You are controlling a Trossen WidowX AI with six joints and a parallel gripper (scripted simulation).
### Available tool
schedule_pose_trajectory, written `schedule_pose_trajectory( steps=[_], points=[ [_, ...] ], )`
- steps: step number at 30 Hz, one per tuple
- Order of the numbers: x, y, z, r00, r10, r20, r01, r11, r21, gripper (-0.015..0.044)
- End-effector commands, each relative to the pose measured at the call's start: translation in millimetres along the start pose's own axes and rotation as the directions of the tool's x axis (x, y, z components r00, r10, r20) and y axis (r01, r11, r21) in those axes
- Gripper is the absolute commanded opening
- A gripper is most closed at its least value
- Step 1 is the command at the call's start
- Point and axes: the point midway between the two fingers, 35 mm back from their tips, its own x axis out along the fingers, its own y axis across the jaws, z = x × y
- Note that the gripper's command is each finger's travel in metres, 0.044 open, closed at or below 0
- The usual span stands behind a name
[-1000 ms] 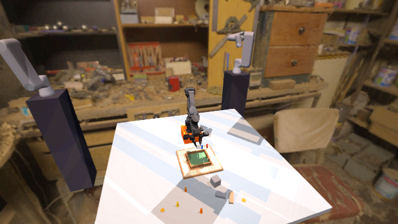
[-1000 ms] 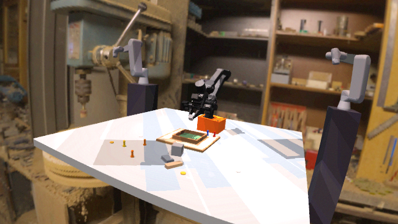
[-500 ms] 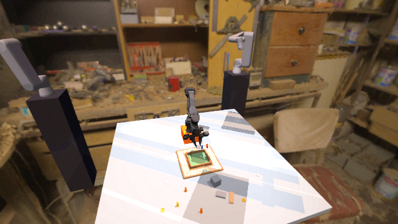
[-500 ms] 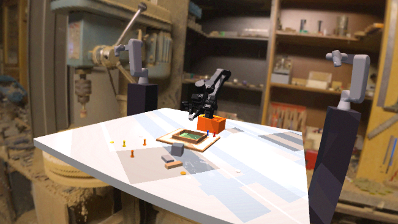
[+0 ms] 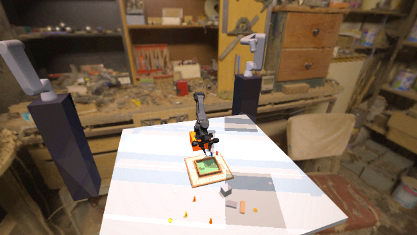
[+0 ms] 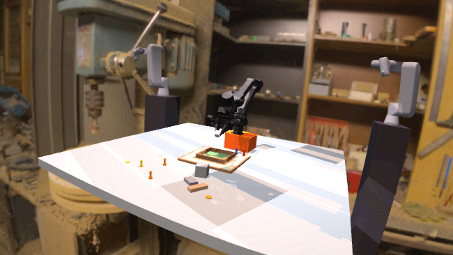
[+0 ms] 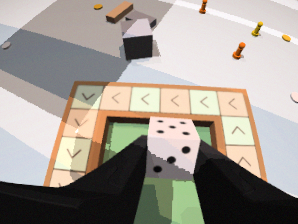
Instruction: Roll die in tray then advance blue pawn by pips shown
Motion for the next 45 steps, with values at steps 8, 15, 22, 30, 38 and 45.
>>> schedule_pose_trajectory(
  steps=[8, 15, 22, 30, 38, 45],
  points=[
    [0.0, 0.0, 0.0, 1.000, 0.000, 0.000, 0.000, 1.000, 0.000, 0.0000],
    [0.0, 0.0, 0.0, 1.000, 0.000, 0.000, 0.000, 1.000, 0.000, 0.0000],
    [0.0, 0.0, 0.0, 1.000, 0.000, 0.000, 0.000, 1.000, 0.000, 0.0157],
    [-25.1, -0.1, 29.4, 1.000, 0.004, -0.009, -0.004, 1.000, 0.000, 0.0367],
    [-15.6, -0.1, 27.0, 0.983, 0.004, -0.186, -0.003, 1.000, 0.005, 0.0440],
    [6.1, 0.2, 16.4, 0.862, 0.005, -0.507, -0.002, 1.000, 0.006, 0.0440]
  ],
)
